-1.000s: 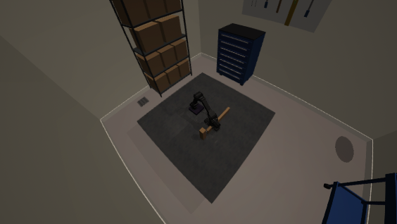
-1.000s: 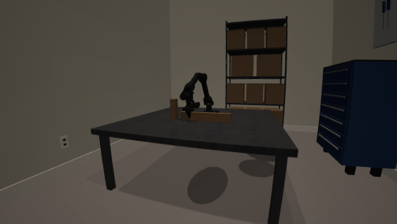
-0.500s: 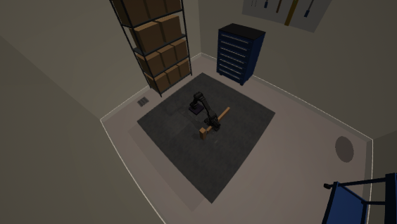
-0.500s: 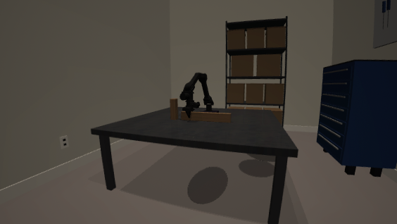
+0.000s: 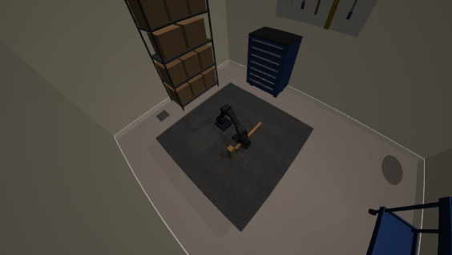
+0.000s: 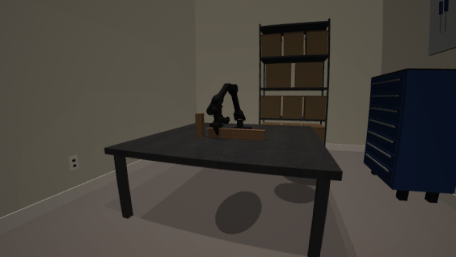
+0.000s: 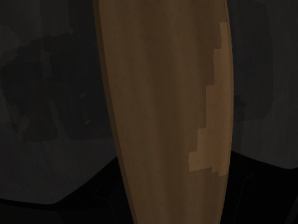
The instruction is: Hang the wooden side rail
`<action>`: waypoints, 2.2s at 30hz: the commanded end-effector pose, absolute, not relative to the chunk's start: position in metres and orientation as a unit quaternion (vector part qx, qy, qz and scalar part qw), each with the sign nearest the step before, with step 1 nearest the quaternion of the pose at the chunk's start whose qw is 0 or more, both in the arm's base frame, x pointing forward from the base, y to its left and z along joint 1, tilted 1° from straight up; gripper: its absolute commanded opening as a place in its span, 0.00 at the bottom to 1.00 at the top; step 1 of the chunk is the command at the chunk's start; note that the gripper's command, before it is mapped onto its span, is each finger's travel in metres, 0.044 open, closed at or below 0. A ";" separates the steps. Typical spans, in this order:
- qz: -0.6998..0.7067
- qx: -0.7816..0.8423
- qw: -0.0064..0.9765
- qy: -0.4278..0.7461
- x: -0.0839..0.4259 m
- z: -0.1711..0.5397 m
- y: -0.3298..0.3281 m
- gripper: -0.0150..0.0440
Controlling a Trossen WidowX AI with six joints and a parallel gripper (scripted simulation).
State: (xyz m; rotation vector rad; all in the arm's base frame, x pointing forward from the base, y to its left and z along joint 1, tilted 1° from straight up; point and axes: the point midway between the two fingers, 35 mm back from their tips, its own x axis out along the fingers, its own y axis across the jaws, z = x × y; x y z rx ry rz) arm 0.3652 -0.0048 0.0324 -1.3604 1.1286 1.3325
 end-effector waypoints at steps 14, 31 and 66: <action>0.535 -0.552 0.453 0.452 0.367 0.041 -0.004 0.25; 0.535 -0.552 0.453 0.452 0.367 0.044 -0.004 0.25; 0.535 -0.552 0.453 0.452 0.367 0.049 -0.004 0.25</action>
